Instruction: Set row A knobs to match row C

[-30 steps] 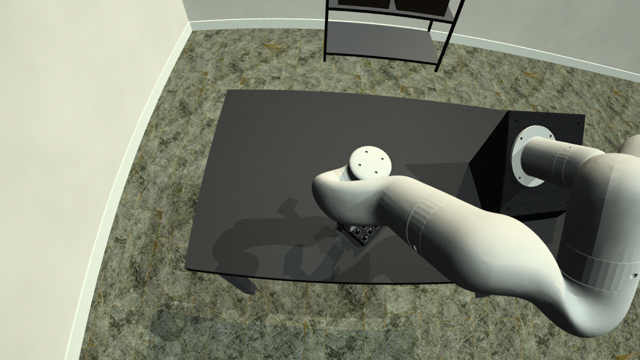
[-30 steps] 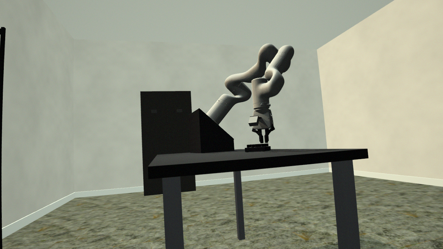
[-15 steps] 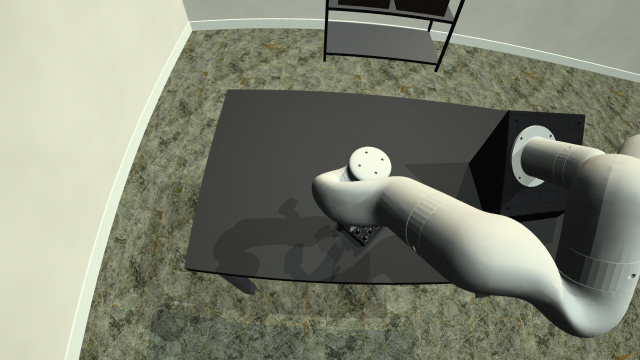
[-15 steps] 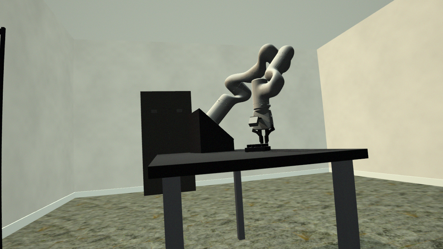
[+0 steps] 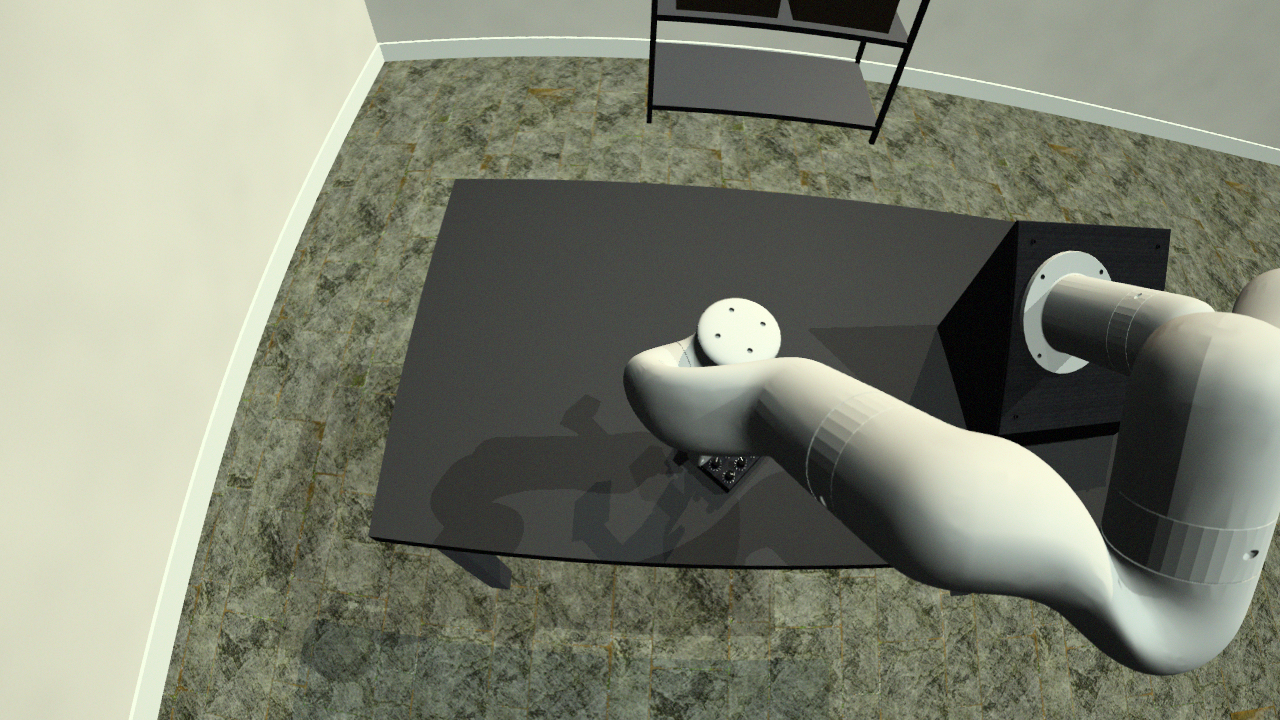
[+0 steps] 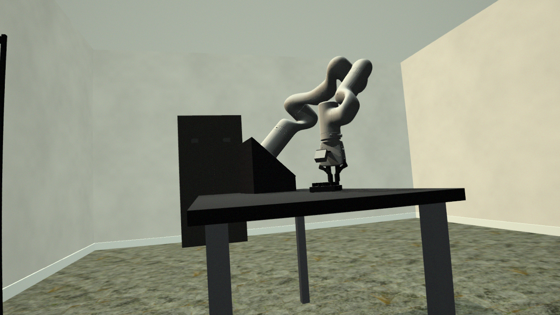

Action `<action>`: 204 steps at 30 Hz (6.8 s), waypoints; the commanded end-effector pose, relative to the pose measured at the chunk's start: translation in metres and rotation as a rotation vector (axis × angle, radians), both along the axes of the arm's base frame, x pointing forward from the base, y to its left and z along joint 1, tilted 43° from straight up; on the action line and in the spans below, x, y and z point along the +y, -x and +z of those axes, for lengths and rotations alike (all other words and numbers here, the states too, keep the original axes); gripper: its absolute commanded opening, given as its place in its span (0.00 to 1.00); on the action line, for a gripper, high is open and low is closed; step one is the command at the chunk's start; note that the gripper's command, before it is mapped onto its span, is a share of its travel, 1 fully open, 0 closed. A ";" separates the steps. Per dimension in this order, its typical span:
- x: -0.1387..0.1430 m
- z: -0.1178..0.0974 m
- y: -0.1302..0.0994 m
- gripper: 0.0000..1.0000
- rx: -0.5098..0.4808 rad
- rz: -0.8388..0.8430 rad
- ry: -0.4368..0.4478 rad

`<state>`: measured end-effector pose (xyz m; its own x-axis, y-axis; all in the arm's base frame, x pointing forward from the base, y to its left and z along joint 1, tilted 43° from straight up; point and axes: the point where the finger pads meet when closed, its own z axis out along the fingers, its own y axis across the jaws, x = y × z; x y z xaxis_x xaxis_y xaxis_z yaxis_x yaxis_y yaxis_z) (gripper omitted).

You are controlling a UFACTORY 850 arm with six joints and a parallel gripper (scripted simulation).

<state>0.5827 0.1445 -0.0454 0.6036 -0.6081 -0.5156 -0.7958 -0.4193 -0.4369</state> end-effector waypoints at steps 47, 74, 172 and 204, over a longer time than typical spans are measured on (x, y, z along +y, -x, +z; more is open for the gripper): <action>0.000 0.000 -0.001 0.08 -0.002 -0.001 0.000; 0.000 0.000 -0.001 0.08 -0.002 -0.001 0.000; 0.000 0.000 -0.001 0.08 -1.029 1.124 0.077; 0.000 0.000 -0.001 0.08 -1.119 1.221 0.084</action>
